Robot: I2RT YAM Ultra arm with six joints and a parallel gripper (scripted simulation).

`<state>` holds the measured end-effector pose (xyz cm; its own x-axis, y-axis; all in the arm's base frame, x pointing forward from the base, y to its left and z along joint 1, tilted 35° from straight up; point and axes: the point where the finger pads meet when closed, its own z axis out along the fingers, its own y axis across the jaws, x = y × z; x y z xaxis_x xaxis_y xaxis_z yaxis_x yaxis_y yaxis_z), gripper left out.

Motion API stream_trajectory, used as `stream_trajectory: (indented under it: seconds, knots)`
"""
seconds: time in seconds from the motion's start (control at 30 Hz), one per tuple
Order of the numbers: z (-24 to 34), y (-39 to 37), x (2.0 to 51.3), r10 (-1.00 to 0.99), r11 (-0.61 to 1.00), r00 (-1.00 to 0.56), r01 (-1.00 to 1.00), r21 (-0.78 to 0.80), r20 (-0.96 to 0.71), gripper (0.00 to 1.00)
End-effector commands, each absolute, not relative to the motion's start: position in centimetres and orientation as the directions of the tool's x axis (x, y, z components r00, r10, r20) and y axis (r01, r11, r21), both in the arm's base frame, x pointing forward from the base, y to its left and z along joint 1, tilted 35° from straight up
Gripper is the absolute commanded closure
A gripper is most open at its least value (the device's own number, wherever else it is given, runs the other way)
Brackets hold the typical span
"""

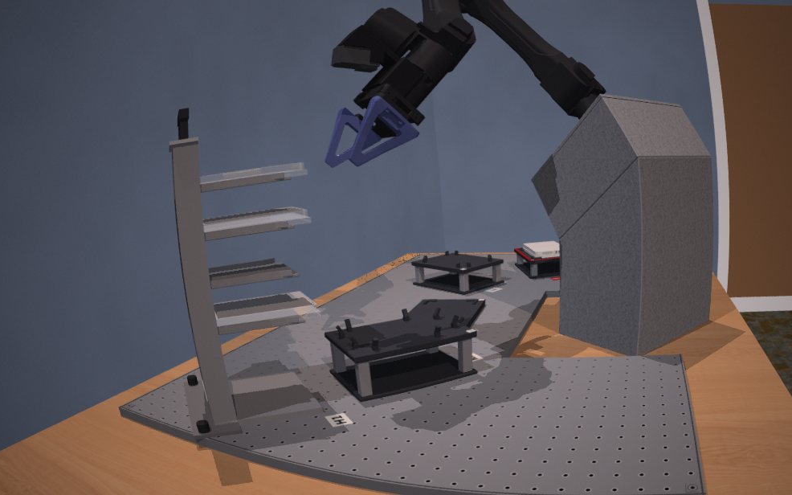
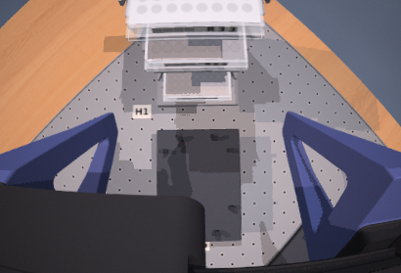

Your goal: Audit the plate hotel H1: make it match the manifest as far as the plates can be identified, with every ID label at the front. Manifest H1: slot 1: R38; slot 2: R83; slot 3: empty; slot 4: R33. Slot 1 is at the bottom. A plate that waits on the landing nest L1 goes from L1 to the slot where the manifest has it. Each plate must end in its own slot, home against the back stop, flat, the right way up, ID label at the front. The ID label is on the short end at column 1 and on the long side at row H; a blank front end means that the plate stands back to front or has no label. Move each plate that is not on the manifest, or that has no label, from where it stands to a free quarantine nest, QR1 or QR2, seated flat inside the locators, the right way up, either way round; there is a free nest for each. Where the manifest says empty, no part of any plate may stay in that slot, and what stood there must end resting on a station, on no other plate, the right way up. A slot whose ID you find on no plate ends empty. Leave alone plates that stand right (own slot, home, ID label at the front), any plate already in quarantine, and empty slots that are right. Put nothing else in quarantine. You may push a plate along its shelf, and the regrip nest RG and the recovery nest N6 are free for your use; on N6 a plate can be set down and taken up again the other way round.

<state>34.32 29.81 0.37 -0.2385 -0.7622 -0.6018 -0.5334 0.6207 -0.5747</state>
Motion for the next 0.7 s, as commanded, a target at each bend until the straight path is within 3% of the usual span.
stream_trajectory:
  seconds: [0.0,0.67]
  knots:
    - [0.8,30.2,33.3,-0.761,0.612,-0.214,-0.549,-0.569,-0.613,0.00]
    - [-0.9,27.7,32.4,-0.770,0.609,-0.233,-0.547,-0.574,-0.594,0.00]
